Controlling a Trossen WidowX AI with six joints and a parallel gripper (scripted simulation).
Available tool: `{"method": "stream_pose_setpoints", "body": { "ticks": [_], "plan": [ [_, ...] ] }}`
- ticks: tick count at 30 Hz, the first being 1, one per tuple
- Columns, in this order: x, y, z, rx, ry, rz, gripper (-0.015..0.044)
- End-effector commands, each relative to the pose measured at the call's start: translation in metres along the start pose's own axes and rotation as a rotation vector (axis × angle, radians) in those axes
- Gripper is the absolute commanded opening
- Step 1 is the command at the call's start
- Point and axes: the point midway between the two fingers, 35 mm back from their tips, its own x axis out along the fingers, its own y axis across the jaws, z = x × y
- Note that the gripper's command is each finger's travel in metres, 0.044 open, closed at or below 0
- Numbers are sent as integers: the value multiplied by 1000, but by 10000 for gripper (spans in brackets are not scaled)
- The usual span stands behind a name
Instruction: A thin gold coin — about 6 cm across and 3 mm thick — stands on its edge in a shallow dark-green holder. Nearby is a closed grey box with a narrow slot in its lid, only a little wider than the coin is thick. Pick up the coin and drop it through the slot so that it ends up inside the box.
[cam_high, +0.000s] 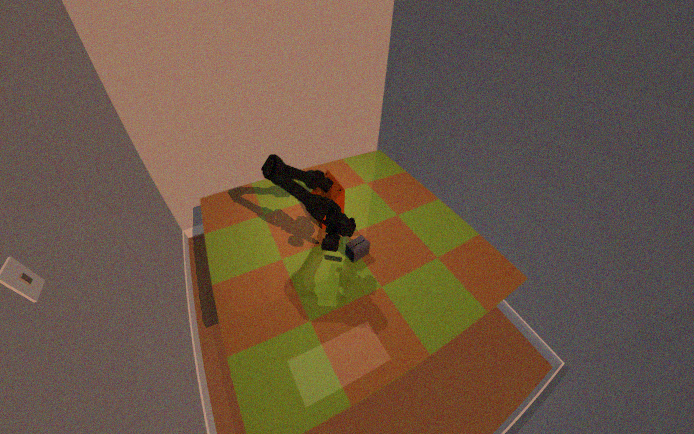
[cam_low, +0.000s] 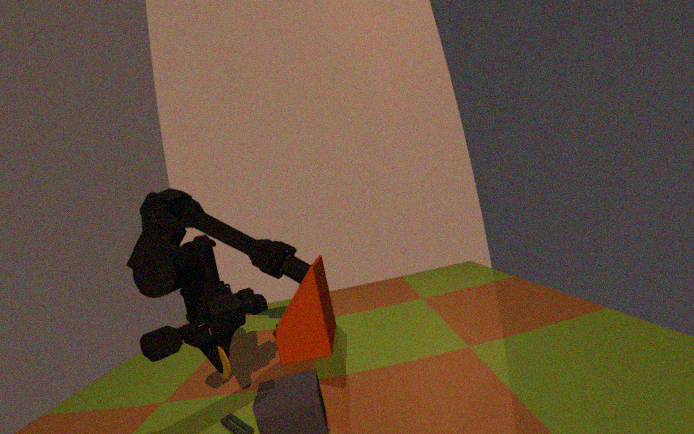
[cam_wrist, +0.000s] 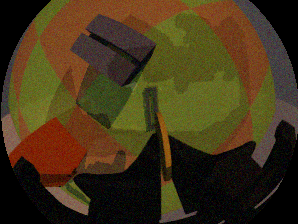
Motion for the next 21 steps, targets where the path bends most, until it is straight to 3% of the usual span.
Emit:
{"method": "stream_pose_setpoints", "body": {
  "ticks": [1, 21],
  "plan": [
    [-4, -3, 0, -66, 1, -9, 0],
    [-4, -1, 7, -750, 4, -8, 0]
  ]
}}
